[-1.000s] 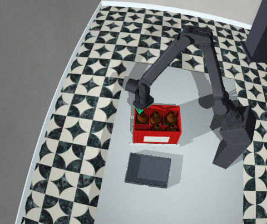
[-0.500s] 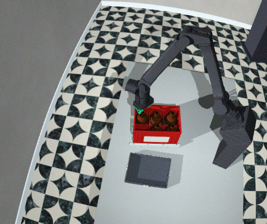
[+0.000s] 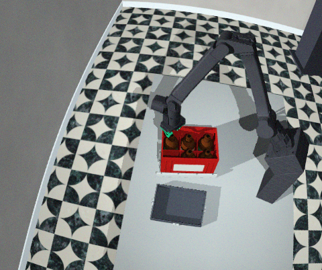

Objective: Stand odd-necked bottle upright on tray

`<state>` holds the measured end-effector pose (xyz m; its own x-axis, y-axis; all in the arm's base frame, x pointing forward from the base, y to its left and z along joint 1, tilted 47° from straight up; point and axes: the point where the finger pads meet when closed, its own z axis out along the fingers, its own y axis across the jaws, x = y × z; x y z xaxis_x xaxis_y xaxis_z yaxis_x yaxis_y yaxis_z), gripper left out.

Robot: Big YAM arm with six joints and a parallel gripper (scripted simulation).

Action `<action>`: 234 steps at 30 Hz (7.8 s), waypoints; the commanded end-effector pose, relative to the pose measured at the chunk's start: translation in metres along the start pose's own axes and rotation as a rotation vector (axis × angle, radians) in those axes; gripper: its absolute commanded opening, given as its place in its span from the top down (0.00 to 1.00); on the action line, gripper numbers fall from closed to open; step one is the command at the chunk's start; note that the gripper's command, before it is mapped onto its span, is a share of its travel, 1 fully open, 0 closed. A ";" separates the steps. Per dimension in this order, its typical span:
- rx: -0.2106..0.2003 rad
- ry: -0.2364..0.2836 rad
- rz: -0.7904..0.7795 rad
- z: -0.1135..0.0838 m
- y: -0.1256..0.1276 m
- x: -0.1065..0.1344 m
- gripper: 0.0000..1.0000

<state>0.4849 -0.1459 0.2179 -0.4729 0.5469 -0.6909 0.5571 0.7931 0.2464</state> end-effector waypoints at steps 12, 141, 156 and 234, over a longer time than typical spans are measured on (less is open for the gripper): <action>-0.008 -0.024 -0.001 0.001 0.001 -0.013 0.39; -0.007 -0.022 -0.002 0.043 0.000 -0.013 0.39; -0.007 -0.022 -0.002 0.043 0.000 -0.013 0.39; -0.005 -0.021 0.000 0.042 0.000 -0.012 1.00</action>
<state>0.5127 -0.1570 0.1919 -0.4734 0.5466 -0.6908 0.5558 0.7937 0.2472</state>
